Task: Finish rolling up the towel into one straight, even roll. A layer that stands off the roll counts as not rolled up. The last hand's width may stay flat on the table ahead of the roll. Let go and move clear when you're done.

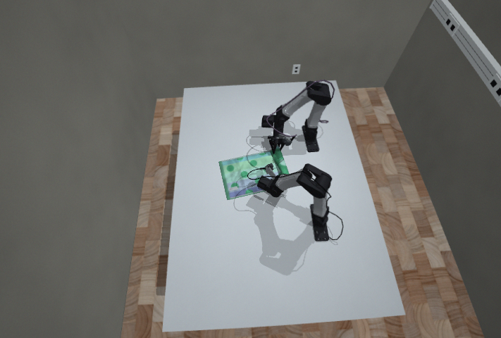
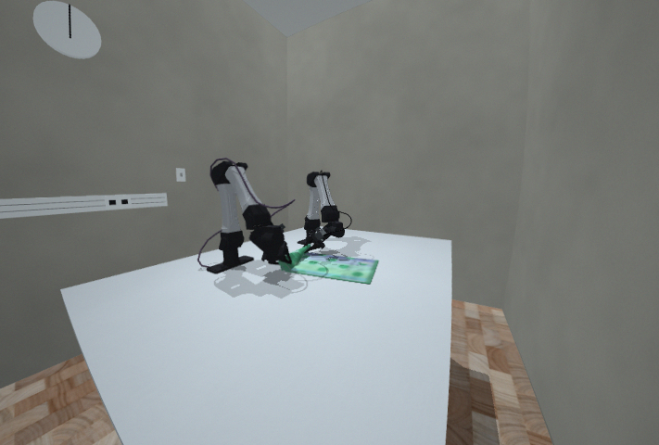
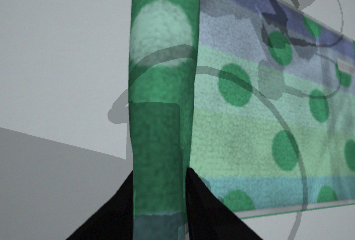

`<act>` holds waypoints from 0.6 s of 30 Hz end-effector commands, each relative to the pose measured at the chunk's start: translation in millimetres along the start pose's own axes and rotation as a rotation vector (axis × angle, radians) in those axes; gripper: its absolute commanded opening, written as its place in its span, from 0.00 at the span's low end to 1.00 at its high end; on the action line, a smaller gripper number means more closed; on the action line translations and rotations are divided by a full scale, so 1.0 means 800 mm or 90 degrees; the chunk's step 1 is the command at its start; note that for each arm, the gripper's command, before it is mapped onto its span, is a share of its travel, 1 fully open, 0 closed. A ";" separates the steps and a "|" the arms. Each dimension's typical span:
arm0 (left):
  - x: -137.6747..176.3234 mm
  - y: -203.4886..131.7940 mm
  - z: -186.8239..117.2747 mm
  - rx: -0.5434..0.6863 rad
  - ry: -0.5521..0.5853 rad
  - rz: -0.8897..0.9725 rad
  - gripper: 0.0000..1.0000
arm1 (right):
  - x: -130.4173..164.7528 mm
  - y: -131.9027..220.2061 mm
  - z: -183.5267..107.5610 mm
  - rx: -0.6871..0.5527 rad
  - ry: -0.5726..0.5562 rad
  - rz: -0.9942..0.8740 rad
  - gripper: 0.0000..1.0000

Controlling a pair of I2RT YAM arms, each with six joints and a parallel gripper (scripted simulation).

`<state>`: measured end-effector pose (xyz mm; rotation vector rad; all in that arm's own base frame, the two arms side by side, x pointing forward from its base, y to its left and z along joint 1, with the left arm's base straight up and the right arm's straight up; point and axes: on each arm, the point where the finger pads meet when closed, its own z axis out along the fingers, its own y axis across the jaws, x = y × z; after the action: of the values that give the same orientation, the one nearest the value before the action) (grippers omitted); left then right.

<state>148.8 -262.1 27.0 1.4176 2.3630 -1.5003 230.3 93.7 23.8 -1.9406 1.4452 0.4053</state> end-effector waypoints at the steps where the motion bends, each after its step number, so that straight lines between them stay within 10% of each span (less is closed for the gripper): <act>1: -0.005 0.005 0.000 -0.004 -0.004 0.011 0.20 | 0.002 -0.002 0.002 0.006 -0.001 -0.006 0.32; 18: -0.005 0.005 0.000 -0.004 -0.004 0.011 0.20 | 0.002 -0.002 0.002 0.006 -0.001 -0.006 0.22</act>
<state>148.8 -262.2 27.0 1.4175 2.3630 -1.5005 231.1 94.4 24.7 -1.9351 1.4391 0.4049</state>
